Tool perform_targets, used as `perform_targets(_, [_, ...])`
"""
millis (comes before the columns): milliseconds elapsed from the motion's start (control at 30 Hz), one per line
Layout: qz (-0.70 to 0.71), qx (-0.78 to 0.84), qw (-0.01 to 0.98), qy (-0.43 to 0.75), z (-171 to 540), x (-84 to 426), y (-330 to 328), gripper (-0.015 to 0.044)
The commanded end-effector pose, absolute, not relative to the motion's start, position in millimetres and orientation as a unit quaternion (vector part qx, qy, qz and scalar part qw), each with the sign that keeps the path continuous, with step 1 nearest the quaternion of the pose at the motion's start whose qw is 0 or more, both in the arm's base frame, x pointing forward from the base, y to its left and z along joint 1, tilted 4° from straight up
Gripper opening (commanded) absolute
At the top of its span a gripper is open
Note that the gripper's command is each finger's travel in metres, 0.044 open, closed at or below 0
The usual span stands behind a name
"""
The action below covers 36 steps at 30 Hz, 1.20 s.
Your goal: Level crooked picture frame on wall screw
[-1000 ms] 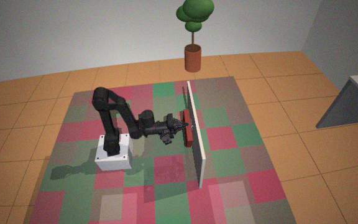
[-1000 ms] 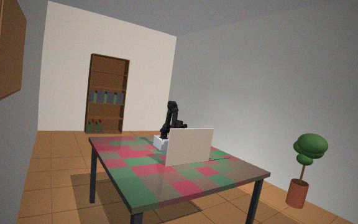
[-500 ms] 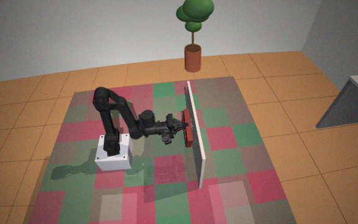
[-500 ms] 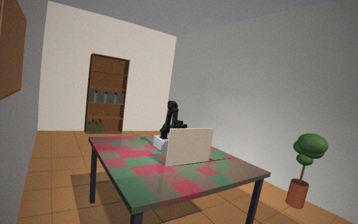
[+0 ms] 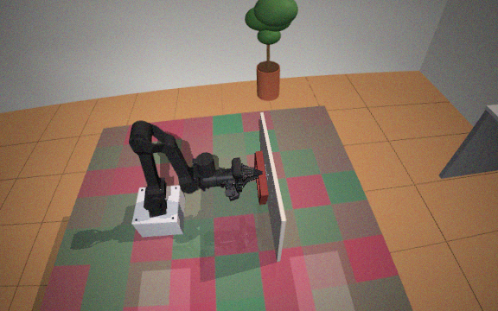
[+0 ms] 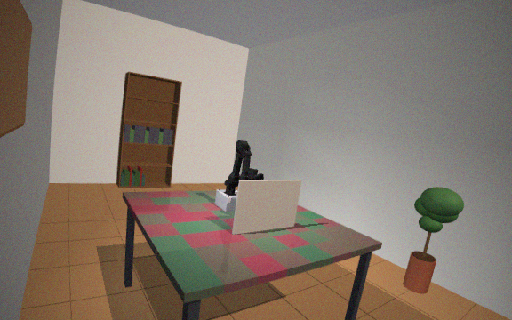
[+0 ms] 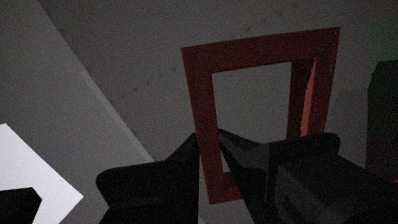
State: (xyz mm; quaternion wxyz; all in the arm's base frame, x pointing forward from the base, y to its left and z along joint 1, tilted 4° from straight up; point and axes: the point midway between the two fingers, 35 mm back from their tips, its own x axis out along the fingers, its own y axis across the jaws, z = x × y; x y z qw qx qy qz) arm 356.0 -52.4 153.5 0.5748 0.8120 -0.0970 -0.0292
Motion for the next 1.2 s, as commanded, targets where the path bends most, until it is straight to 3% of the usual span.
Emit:
perform_targets(0, [-0.024, 0.811, 0.575, -0.103, 156.8, 357.2, -52.7, 0.0])
perform_targets(1167, [-0.024, 0.812, 0.574, -0.099, 147.4, 358.4, -48.4, 0.0])
